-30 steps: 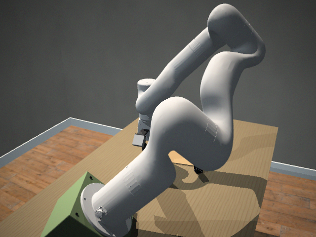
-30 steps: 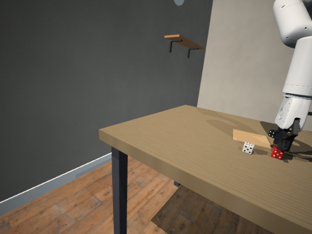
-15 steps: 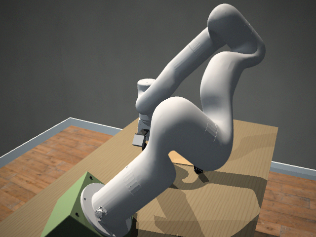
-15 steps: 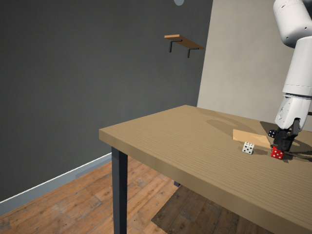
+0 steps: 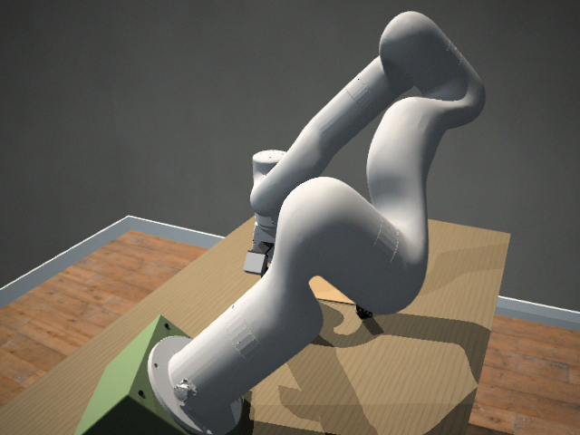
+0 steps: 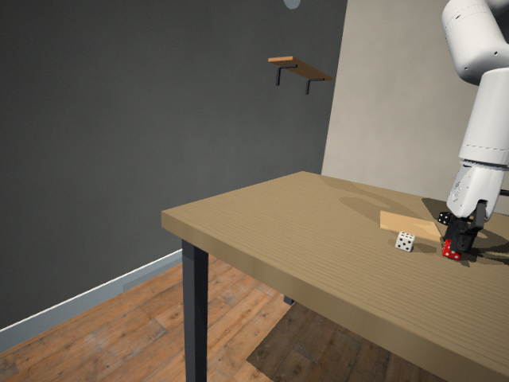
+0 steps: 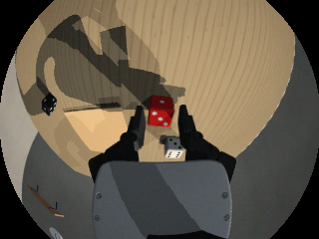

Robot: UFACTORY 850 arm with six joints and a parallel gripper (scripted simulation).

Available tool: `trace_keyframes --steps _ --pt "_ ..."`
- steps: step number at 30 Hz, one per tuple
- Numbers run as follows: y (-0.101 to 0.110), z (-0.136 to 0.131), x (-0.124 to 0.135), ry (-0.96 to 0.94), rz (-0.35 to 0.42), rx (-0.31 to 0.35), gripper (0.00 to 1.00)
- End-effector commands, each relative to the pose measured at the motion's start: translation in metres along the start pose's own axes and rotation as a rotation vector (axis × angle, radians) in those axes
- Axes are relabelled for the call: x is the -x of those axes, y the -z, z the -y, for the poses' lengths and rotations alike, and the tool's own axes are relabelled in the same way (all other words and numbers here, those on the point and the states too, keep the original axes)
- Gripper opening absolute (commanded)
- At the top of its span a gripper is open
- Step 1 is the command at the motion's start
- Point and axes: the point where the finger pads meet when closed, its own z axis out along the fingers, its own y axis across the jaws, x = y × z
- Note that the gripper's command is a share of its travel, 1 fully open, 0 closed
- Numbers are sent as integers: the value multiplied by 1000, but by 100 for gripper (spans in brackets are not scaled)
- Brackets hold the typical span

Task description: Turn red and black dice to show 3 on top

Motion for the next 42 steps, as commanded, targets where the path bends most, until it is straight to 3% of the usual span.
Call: trace_keyframes --steps 1,12,42 --pt "-5 0 1 -1 1 1 47" --pt "-20 0 1 -1 1 1 47" --pt "-20 0 1 -1 1 1 47"
